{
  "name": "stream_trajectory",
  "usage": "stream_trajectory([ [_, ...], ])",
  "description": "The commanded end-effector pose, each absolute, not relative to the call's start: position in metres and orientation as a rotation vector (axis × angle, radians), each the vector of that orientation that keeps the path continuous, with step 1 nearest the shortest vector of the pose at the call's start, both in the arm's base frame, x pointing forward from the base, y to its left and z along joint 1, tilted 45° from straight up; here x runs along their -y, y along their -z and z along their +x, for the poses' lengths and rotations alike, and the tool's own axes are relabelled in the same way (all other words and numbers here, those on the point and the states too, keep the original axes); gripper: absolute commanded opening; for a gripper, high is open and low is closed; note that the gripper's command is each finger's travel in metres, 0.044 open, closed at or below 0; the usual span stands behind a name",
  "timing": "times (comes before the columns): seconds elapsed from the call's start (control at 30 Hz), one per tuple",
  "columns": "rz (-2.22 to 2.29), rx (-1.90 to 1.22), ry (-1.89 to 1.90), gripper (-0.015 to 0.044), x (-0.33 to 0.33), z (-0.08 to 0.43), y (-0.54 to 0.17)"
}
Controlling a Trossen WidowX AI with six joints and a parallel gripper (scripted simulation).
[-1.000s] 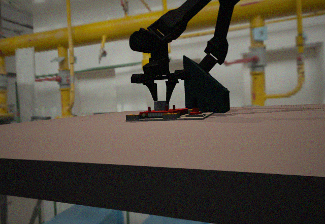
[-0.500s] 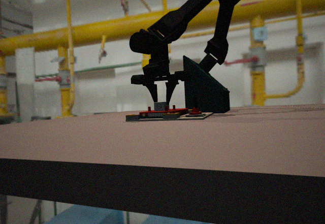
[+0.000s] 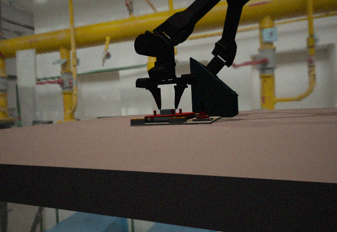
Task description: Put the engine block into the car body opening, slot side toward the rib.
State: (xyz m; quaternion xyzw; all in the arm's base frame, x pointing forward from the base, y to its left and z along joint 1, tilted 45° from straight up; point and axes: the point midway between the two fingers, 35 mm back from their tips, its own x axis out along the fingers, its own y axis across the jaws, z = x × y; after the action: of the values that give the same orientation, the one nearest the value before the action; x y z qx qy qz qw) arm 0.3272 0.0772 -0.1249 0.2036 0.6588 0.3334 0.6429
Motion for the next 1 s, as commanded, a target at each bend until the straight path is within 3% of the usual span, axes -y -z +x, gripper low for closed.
stream_trajectory([
  [0.0, 0.463, -1.501, -0.76, 0.0343, -0.0772, 0.3272, 0.1249],
  [0.13, 0.463, -1.501, -0.76, 0.044, -0.0772, 0.3272, 0.1249],
  [0.83, 0.468, -1.501, -0.759, 0.044, -0.0674, 0.3292, 0.1154],
  [0.97, 0.468, -1.501, -0.759, 0.0335, -0.0674, 0.3292, 0.1154],
])
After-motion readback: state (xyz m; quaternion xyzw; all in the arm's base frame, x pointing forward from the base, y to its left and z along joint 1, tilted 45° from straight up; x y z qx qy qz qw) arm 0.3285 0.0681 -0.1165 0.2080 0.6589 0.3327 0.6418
